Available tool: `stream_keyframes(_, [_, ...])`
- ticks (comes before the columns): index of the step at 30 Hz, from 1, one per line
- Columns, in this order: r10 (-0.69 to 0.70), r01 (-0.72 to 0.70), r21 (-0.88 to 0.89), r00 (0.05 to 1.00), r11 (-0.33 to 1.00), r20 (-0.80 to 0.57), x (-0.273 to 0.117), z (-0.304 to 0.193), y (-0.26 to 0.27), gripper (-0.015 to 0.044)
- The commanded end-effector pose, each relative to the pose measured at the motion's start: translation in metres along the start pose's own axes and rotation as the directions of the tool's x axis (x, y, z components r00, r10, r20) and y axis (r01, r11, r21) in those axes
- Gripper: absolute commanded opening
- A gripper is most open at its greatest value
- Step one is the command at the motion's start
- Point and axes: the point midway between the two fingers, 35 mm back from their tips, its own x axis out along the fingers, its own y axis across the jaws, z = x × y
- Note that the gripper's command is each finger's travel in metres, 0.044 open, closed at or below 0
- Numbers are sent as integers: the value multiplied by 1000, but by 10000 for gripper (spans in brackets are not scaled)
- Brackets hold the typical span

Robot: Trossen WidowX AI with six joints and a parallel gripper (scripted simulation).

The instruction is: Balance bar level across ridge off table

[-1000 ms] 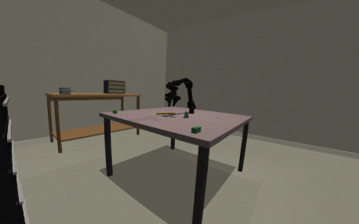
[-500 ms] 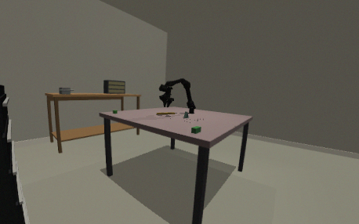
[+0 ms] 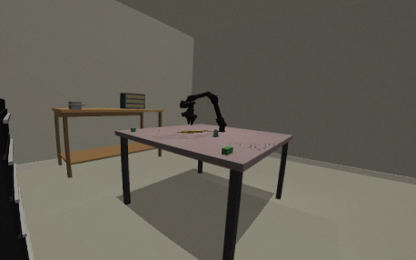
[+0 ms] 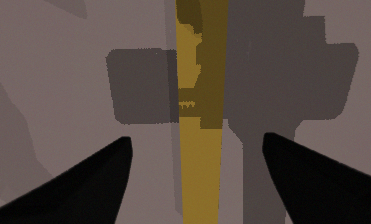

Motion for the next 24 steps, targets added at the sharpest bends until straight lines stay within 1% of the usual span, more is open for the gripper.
stream_keyframes(1, [-7, 7, 1, 1000, 1000, -12, 1, -1, -6, 315])
stream_keyframes(4, [-7, 7, 1, 1000, 1000, -12, 11, -1, -6, 315])
stream_keyframes(10, [-7, 7, 1, 1000, 1000, -12, 44, -2, -6, 315])
stream_keyframes(24, [-7, 7, 1, 1000, 1000, -12, 59, -2, -6, 315])
